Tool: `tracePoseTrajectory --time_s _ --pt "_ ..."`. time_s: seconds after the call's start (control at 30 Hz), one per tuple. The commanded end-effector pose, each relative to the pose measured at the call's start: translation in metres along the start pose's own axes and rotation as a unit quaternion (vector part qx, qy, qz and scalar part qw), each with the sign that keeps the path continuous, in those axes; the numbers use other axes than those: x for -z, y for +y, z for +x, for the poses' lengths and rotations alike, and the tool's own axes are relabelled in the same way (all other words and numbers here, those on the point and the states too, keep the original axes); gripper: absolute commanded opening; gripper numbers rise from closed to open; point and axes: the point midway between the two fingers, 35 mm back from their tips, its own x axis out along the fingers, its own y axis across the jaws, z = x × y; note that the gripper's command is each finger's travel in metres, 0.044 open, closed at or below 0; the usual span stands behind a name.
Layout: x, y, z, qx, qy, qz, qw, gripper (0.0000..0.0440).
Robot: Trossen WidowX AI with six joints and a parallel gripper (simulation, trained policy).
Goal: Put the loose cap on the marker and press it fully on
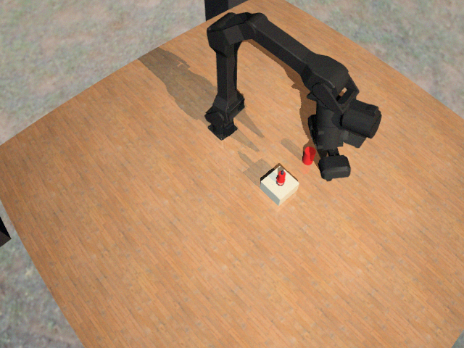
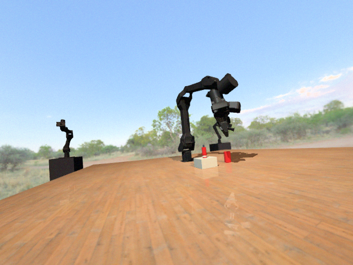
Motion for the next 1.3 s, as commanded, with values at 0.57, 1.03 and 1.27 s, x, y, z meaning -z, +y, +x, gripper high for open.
tracePoseTrajectory --time_s 0.57,1.03,1.27 --pt "0.003 0.046 0.017 -0.088 0.05 -0.015 0.995 0.0337" --pt "0.006 0.076 0.028 -0.137 0.083 -0.04 0.986 0.0333" --pt "0.008 0.089 0.035 -0.156 0.098 -0.057 0.981 0.0327"
